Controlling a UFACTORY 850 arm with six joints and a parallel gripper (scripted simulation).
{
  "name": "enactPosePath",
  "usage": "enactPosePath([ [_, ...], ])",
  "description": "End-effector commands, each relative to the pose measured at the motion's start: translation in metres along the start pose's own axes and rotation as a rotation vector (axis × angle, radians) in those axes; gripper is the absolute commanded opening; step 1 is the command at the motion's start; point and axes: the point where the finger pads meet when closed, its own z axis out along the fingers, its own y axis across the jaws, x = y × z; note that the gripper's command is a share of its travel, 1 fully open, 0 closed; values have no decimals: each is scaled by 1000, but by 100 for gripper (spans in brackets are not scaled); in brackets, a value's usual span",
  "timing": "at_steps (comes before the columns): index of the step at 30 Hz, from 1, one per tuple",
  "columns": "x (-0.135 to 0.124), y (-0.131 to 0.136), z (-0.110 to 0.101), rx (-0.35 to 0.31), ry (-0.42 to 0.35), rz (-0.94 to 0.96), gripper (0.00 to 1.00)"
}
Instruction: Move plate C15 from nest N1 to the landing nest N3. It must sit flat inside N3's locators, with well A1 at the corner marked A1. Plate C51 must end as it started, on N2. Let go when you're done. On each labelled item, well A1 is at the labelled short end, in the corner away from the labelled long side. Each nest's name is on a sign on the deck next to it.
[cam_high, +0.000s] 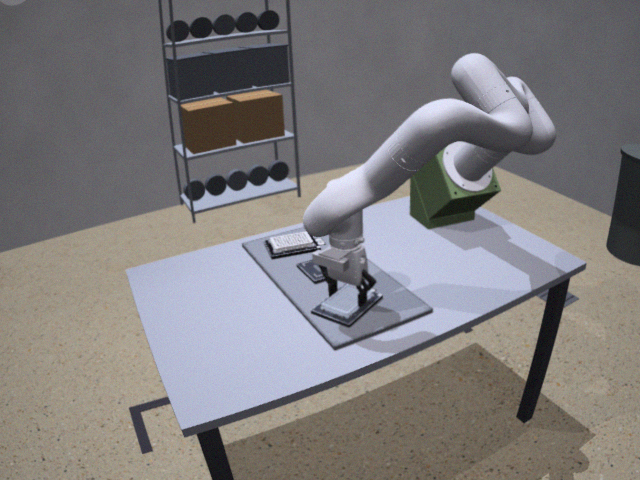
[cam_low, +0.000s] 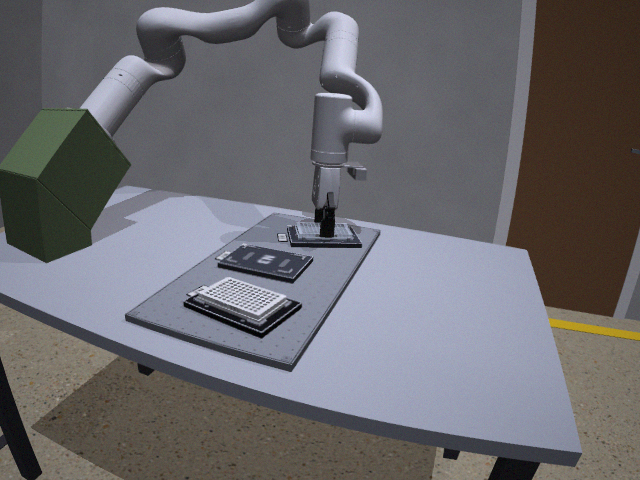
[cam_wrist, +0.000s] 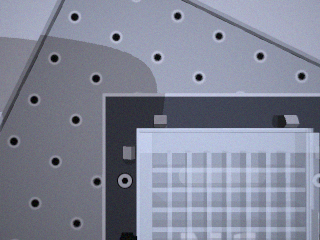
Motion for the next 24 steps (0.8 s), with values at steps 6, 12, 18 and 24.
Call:
enactPosePath([
  [6,1,0,-1,-1,1,0,100],
  [12,1,0,-1,0,1,0,0],
  [18,1,0,-1,0,1,0,0],
  [24,1,0,-1,0,1,0,0],
])
